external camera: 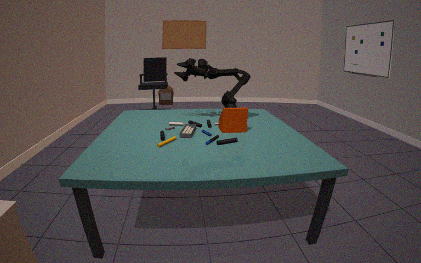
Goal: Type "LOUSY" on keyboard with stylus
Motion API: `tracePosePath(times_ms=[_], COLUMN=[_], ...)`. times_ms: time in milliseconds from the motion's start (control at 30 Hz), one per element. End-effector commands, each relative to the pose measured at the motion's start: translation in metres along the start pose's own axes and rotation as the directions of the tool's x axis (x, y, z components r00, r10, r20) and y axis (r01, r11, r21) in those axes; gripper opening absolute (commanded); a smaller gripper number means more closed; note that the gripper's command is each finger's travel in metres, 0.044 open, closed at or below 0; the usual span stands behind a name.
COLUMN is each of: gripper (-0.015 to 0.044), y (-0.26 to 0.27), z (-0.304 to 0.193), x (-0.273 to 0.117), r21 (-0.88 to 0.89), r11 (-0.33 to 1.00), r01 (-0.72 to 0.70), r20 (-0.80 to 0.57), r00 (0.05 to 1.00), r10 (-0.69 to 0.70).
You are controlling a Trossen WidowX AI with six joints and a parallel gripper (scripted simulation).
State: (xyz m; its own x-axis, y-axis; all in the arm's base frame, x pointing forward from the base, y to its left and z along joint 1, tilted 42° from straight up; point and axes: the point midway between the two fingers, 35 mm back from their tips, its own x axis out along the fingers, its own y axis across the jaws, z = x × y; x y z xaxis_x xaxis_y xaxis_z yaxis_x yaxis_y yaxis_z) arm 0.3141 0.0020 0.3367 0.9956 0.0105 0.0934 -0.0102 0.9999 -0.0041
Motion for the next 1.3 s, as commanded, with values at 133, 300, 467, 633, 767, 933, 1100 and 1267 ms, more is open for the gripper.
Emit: tracePosePath(times_ms=[133, 300, 467, 633, 767, 933, 1100, 1267], gripper=[0.0309, 0.0177, 0.0046, 0.0, 0.0, 0.0, 0.0, 0.0], y=[0.001, 0.006, 0.012, 0.016, 0.015, 0.011, 0.007, 0.007], z=[-0.052, -0.134, -0.217, -0.29, -0.34, -0.389, -0.408, -0.408], x=[0.029, 0.052, 0.053, 0.035, 0.01, -0.026, -0.045, -0.045], r21=[0.082, 0.118, 0.042, -0.131, -0.312, -0.551, -0.66, -0.66], r11=[0.995, 0.975, 0.945, 0.899, 0.845, 0.745, 0.68, 0.68], r01=[0.056, 0.186, 0.325, 0.418, 0.435, 0.377, 0.319, 0.319], r20=[-0.222, -0.519, -0.75, -0.877, -0.894, -0.816, -0.742, -0.742], r00=[0.974, 0.849, 0.635, 0.375, 0.166, -0.055, -0.137, -0.137], r10=[-0.037, -0.099, -0.185, -0.302, -0.416, -0.576, -0.656, -0.656])
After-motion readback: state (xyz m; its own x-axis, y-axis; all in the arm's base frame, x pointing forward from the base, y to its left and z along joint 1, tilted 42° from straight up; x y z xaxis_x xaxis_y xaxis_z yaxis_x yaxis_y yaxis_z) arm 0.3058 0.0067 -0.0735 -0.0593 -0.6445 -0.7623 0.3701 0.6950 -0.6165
